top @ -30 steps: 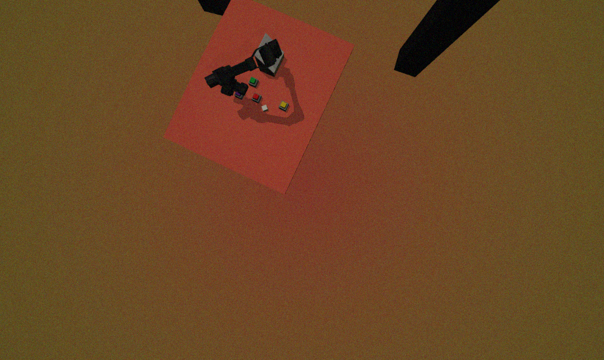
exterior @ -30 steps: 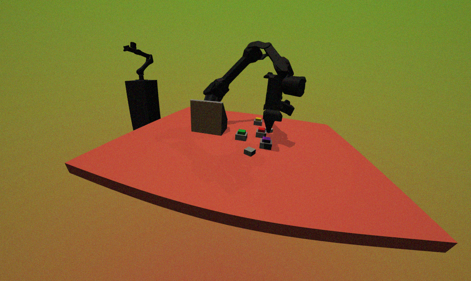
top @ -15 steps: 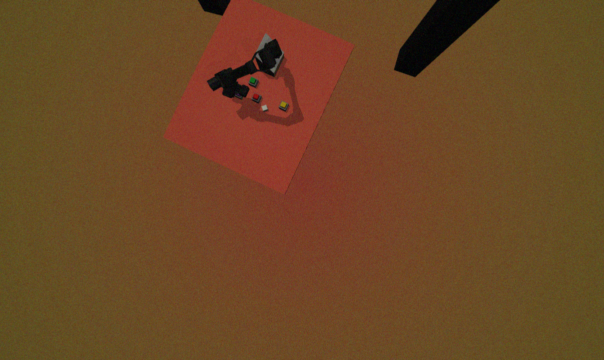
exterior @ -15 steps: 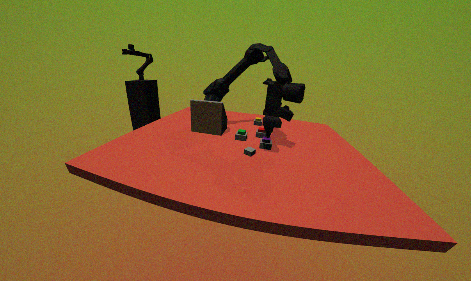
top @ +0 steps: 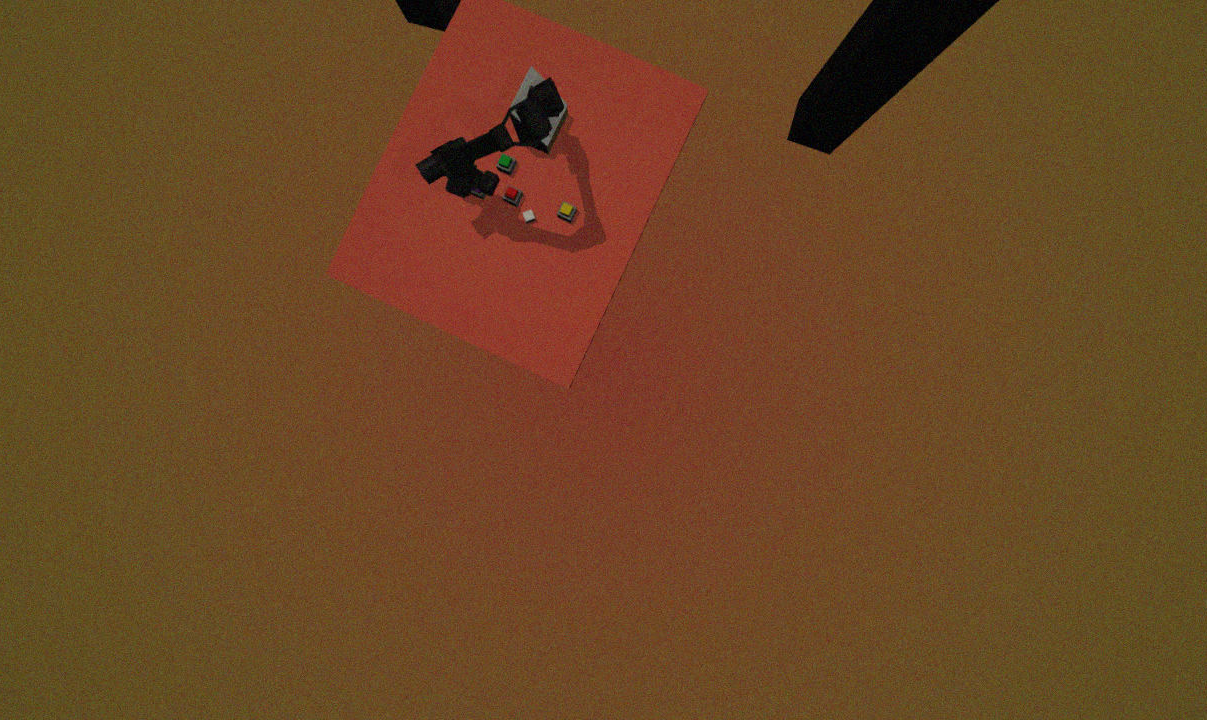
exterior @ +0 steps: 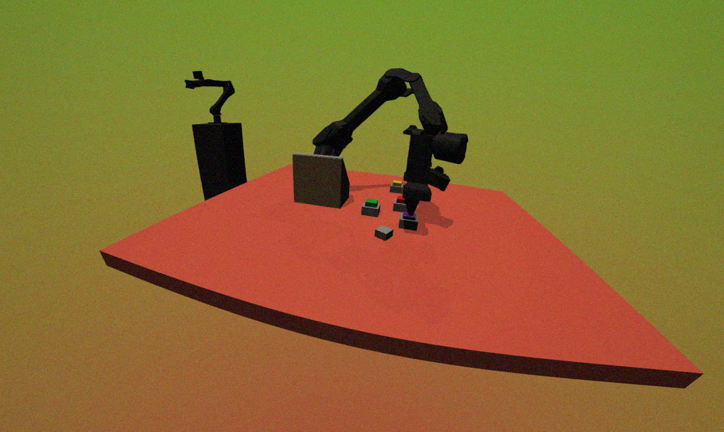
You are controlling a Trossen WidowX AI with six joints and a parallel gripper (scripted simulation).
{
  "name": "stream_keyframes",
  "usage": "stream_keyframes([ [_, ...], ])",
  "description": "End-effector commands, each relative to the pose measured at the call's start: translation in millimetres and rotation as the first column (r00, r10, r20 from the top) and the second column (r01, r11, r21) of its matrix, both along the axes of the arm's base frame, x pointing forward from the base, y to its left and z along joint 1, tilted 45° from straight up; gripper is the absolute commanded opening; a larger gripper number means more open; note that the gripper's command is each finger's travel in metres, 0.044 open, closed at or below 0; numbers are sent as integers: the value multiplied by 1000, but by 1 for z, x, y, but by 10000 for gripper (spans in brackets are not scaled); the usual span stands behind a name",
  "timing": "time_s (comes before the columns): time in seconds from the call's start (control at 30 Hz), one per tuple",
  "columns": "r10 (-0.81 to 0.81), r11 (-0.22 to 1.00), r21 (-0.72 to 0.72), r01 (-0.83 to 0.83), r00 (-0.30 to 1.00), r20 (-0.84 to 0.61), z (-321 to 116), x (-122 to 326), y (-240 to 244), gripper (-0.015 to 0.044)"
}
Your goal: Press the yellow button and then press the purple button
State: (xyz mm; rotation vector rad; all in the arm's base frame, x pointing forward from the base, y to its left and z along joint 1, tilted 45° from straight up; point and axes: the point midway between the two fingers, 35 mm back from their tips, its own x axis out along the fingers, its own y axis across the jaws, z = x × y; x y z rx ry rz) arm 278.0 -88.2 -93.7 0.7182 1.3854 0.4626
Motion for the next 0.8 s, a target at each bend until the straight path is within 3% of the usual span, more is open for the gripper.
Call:
stream_keyframes([
  [0.0,-3,1000,8,3,1000,-9,-1,-2,2,20],
  [0.67,-3,1000,7,3,1000,-10,23,-7,-21,20],
  [0.77,-3,1000,-2,3,1000,-12,43,2,-13,99],
])
